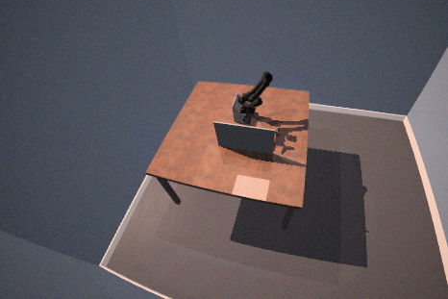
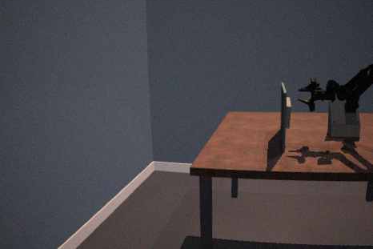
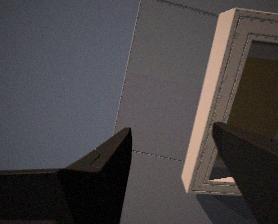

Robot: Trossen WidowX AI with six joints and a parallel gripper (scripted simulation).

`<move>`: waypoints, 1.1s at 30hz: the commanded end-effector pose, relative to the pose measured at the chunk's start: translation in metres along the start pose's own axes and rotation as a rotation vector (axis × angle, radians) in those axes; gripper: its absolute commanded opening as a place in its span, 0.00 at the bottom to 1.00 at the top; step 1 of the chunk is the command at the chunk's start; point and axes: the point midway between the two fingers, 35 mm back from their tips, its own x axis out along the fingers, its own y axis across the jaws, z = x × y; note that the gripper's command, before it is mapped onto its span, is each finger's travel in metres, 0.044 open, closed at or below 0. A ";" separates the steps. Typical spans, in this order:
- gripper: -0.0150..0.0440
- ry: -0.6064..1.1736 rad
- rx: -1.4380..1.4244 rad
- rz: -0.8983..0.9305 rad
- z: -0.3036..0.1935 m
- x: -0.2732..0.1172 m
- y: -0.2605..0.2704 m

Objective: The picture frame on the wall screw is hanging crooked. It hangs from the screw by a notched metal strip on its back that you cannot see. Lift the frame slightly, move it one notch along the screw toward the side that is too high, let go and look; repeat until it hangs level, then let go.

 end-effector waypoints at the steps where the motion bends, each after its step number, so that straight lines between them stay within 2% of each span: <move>1: 0.69 0.006 -0.043 0.004 0.007 -0.014 0.028; 10: 0.69 0.005 -0.114 0.005 0.016 -0.055 0.059; 33: 0.69 0.005 -0.115 0.005 0.016 -0.056 0.060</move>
